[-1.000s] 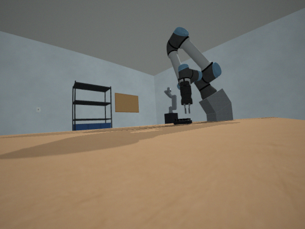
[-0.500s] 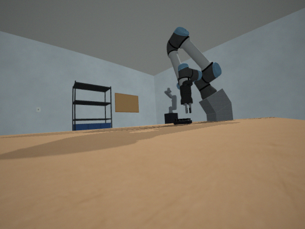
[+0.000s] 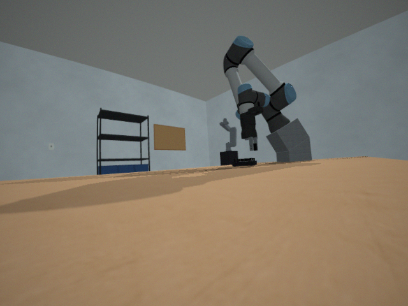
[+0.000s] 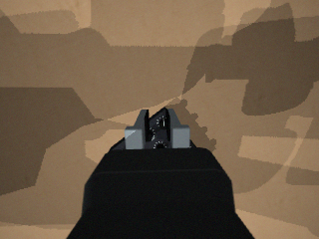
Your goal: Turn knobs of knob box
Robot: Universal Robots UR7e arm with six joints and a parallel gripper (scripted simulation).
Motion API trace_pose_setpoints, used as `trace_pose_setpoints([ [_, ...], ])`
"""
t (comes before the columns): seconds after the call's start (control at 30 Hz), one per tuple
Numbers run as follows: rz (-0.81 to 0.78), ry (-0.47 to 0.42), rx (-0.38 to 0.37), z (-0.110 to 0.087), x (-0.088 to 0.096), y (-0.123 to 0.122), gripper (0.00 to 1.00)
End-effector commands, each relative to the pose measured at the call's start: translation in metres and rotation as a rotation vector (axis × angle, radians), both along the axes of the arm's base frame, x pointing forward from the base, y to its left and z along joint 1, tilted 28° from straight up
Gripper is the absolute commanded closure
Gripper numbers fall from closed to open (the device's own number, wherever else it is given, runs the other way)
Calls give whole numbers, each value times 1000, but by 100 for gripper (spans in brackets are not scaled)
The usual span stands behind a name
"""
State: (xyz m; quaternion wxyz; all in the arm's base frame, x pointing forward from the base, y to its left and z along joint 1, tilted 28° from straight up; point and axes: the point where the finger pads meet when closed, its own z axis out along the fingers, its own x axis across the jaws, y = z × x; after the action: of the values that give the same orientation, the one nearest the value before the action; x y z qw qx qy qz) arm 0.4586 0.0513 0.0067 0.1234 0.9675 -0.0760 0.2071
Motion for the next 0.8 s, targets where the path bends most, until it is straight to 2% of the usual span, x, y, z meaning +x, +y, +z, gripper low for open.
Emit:
trace_pose_setpoints([
  [0.0, 141, 40, -55, 0, -1, 2, 54],
  [0.07, 141, 40, -55, 0, -1, 2, 54],
  [0.77, 738, 221, -314, 2, -8, 1, 54],
])
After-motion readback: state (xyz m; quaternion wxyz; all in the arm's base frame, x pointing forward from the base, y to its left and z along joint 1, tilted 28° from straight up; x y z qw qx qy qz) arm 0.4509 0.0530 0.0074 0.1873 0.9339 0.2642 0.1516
